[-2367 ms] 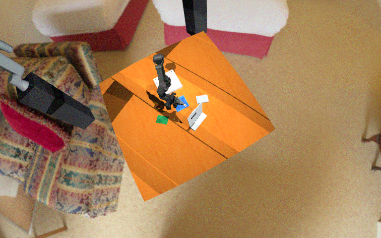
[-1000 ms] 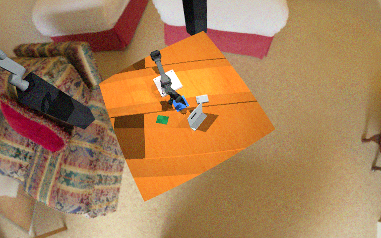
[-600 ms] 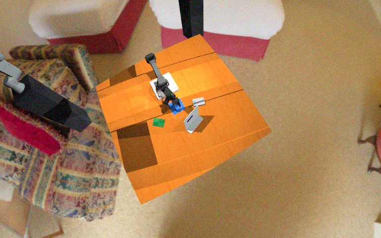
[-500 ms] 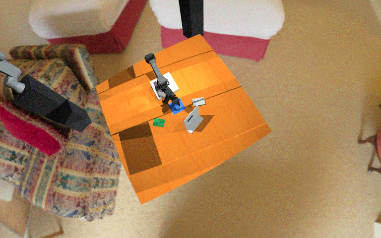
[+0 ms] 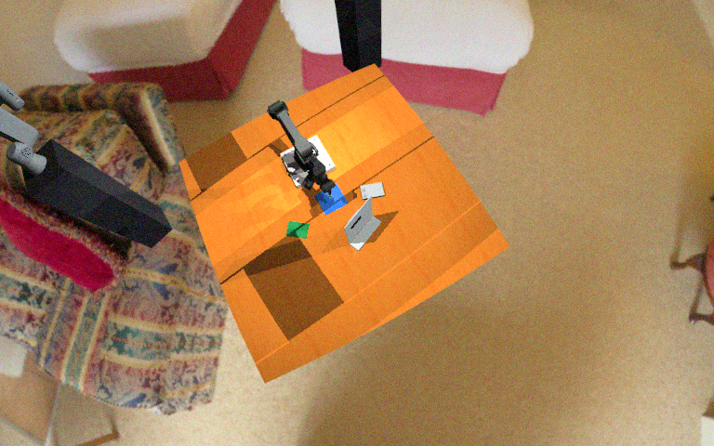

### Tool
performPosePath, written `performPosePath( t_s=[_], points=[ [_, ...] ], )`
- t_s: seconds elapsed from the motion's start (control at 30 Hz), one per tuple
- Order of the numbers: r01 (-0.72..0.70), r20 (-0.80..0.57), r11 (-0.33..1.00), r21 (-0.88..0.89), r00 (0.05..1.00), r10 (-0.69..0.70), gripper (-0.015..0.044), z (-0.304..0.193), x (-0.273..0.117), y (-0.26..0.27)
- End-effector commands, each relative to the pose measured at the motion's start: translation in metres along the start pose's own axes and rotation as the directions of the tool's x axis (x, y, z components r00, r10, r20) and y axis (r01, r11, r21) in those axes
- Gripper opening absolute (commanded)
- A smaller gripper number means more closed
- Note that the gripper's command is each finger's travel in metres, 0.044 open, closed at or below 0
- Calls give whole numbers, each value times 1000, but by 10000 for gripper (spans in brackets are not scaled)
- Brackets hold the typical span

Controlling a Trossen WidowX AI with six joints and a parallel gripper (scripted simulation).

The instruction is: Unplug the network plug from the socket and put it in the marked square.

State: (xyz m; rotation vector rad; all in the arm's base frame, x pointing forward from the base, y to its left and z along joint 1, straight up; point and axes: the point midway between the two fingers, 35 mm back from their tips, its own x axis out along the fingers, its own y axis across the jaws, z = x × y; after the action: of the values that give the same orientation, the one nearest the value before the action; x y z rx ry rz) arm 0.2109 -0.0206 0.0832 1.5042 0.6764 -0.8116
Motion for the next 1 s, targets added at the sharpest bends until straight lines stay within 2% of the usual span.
performPosePath(
  t_s=[0.0,0.97],
  points=[
    [-2,10,1000,-9,1000,2,0,1,1,-1],
    [-2,9,1000,-9,1000,2,0,2,35,-22]
  ],
)
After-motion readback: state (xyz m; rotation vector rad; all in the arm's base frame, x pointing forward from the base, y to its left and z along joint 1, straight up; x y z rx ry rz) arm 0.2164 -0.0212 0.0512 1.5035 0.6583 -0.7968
